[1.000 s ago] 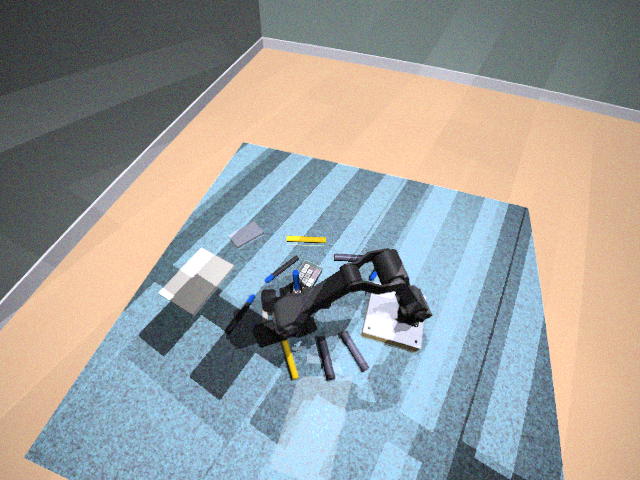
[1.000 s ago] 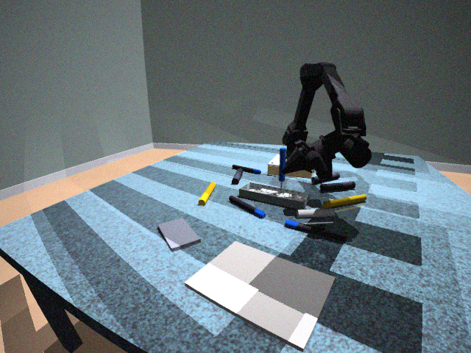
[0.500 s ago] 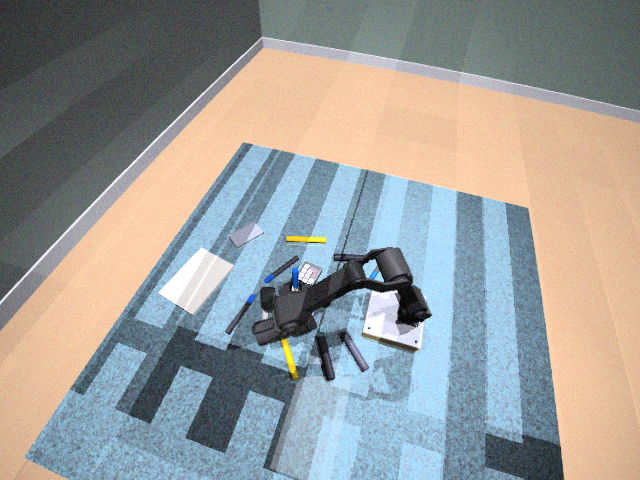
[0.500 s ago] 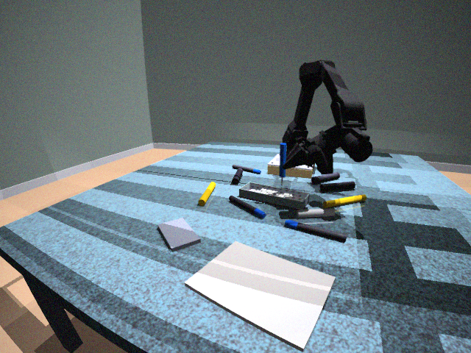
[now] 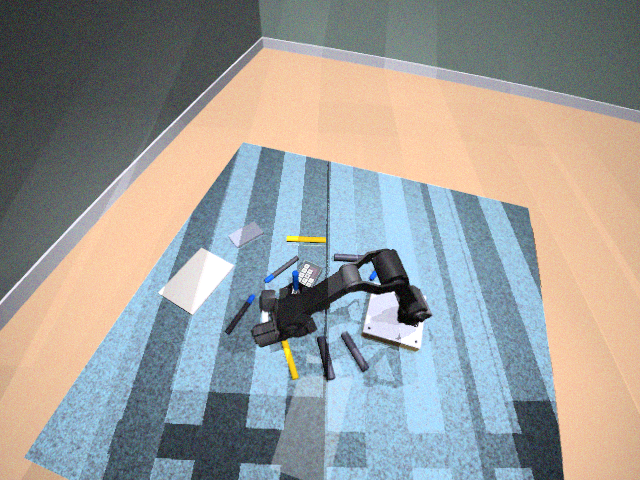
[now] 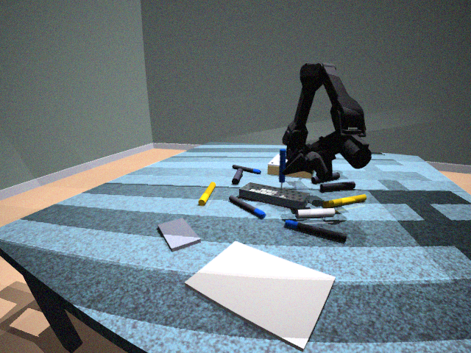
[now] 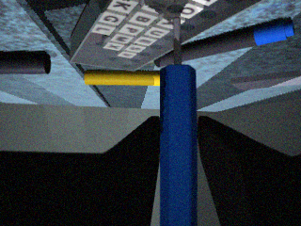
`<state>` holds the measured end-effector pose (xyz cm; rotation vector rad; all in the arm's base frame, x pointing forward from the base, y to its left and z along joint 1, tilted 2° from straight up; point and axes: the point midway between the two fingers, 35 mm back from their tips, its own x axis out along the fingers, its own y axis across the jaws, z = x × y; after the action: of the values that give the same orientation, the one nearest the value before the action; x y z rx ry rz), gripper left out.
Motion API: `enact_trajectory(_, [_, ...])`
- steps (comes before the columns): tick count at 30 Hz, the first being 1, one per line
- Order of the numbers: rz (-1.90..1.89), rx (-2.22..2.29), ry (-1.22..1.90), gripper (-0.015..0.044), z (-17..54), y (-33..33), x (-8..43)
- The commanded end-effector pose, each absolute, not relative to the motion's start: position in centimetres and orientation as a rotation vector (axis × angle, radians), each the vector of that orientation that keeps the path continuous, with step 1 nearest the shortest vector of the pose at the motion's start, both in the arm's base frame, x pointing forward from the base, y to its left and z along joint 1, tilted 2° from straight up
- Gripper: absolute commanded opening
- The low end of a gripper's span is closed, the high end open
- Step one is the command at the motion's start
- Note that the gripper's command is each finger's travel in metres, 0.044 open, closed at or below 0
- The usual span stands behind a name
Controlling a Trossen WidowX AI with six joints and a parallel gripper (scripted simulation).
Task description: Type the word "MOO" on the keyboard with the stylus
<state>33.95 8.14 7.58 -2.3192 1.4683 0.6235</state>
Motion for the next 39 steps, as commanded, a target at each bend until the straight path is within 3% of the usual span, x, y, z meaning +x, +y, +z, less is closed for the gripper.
enact_trajectory(1, [0.626, -2.317, 1.470, 0.0081, 7.2, 8.1, 33.9])
enact_trajectory(39, [0.626, -2.317, 1.470, 0.0081, 5.8, 8.2, 33.9])
